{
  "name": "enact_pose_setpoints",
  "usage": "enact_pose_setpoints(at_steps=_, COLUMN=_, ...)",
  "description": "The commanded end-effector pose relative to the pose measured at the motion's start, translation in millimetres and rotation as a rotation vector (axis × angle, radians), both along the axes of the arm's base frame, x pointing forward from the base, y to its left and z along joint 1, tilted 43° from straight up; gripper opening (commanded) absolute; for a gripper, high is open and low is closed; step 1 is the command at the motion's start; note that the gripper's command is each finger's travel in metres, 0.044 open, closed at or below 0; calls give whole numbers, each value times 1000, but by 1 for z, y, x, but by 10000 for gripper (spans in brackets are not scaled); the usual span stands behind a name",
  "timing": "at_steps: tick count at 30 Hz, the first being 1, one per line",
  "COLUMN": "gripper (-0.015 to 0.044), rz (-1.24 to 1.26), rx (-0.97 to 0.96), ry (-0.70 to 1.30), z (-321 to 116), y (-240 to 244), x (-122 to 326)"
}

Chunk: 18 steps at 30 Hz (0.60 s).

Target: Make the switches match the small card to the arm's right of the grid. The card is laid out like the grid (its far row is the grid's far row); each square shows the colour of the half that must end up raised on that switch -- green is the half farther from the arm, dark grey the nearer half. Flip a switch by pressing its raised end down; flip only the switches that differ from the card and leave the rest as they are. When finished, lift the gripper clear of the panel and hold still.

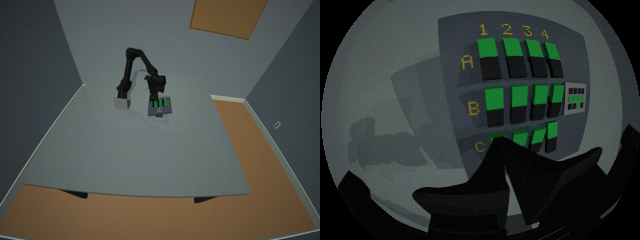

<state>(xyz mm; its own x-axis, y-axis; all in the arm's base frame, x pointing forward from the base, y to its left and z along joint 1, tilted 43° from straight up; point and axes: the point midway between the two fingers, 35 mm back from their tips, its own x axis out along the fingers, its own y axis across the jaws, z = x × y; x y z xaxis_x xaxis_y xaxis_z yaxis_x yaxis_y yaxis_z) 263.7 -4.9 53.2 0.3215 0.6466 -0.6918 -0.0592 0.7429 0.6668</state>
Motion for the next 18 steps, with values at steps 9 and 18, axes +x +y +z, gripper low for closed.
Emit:
enact_pose_setpoints(at_steps=9, gripper=0, rz=-2, rx=7, ry=6, z=-2, y=2, x=-1)
enact_pose_setpoints(at_steps=18, gripper=0, rz=-2, rx=7, ry=6, z=-3, y=3, x=0)
